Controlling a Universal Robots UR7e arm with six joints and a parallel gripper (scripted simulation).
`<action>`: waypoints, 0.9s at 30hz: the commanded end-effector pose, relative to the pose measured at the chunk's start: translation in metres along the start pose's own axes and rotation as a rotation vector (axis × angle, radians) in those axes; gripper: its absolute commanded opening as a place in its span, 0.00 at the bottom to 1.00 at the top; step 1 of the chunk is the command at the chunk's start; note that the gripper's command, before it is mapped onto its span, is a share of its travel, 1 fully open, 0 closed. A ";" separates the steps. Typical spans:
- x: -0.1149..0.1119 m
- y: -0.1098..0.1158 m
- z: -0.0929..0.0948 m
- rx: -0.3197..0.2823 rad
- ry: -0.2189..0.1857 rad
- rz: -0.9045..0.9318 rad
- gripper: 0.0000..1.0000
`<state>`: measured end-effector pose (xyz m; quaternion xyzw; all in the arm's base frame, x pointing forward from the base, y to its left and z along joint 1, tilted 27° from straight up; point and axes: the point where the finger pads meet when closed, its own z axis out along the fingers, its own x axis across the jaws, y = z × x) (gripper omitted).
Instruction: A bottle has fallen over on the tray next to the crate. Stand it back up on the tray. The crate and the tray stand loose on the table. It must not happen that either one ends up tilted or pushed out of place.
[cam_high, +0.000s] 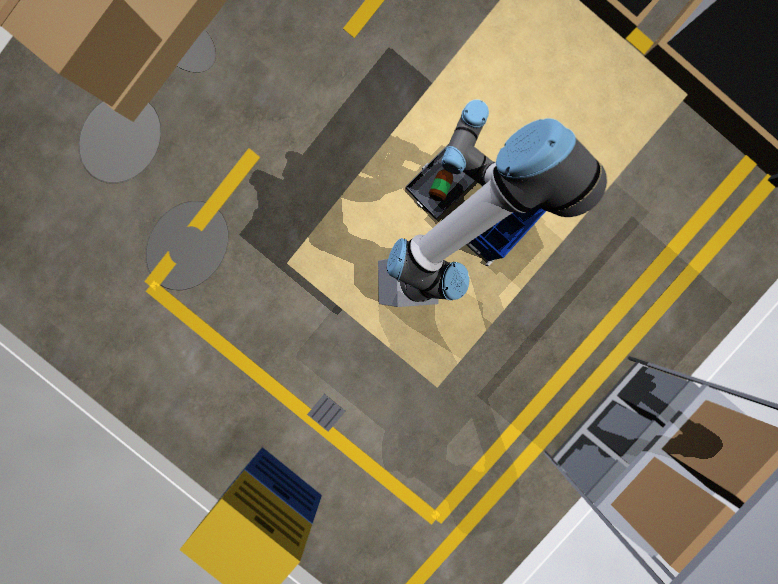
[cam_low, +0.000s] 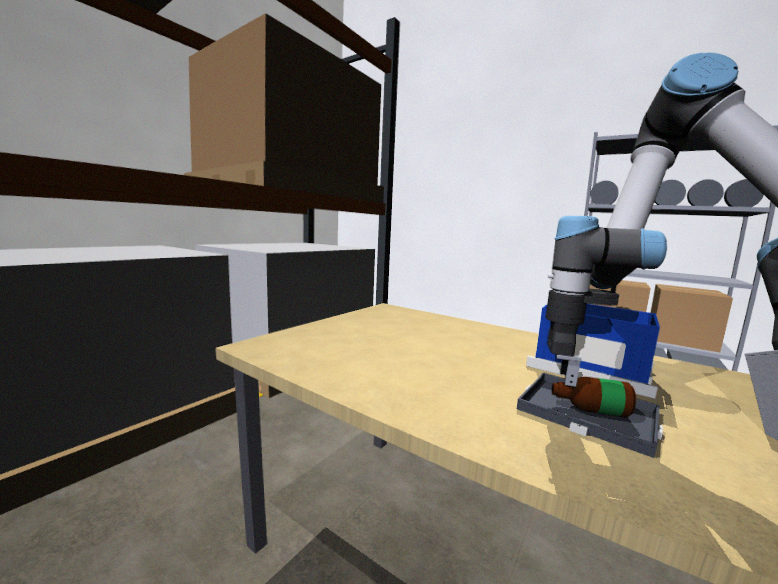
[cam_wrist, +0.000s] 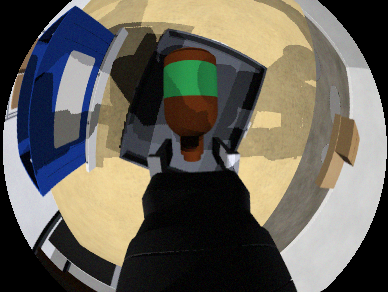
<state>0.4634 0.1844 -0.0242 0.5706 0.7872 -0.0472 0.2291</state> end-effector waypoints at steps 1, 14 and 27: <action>0.000 0.000 0.000 -0.001 0.000 0.000 1.00; 0.000 0.000 0.000 -0.001 0.000 0.000 1.00; 0.000 0.000 0.003 -0.001 0.000 0.000 1.00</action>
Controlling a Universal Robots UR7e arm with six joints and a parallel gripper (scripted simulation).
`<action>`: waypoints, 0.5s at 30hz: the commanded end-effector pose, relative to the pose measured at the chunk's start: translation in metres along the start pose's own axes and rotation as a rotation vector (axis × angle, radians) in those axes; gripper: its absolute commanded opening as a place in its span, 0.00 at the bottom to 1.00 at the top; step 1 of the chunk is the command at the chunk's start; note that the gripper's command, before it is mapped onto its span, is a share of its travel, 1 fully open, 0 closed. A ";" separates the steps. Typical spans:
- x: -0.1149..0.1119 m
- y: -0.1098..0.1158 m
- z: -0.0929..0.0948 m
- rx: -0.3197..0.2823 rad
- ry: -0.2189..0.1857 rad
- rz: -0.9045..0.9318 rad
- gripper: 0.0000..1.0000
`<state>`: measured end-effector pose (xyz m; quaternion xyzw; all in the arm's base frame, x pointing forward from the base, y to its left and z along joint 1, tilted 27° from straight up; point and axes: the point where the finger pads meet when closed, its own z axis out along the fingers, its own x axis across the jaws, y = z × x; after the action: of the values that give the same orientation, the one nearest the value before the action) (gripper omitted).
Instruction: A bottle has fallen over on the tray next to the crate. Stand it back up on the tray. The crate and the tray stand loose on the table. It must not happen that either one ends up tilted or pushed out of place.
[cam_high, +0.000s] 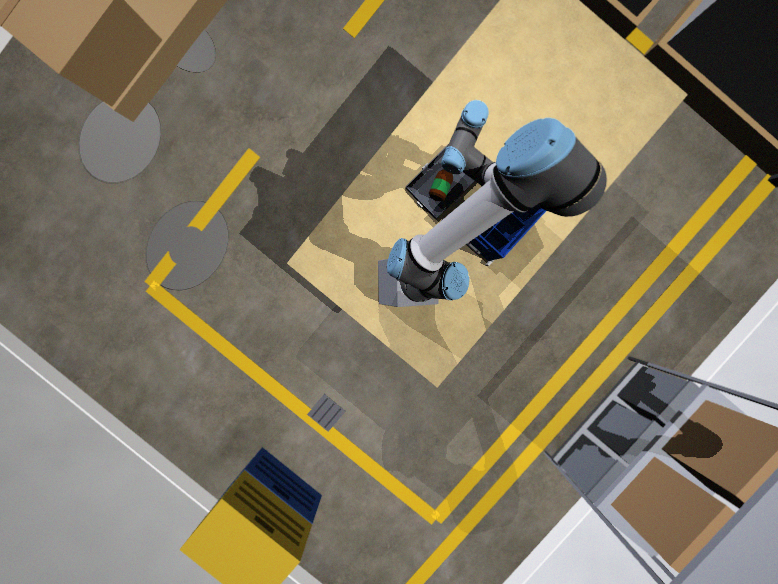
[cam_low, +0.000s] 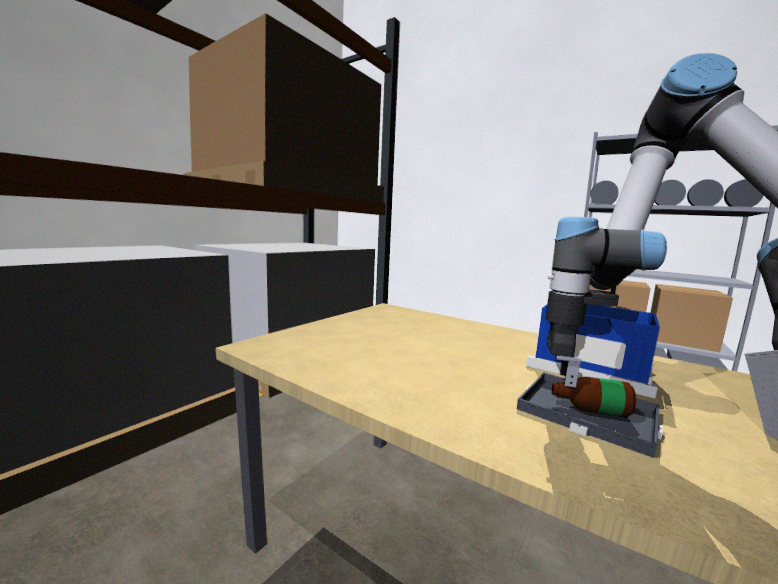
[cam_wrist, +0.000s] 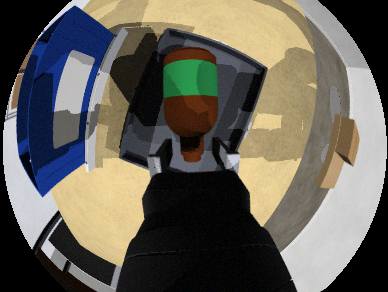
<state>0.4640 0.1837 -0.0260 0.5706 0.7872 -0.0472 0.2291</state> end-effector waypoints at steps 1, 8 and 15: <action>0.000 0.000 0.001 -0.001 0.000 0.000 1.00; 0.000 0.000 0.007 -0.001 0.000 0.000 1.00; 0.000 0.000 0.015 -0.001 0.000 0.000 1.00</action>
<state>0.4672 0.1802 -0.0351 0.5707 0.7872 -0.0472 0.2290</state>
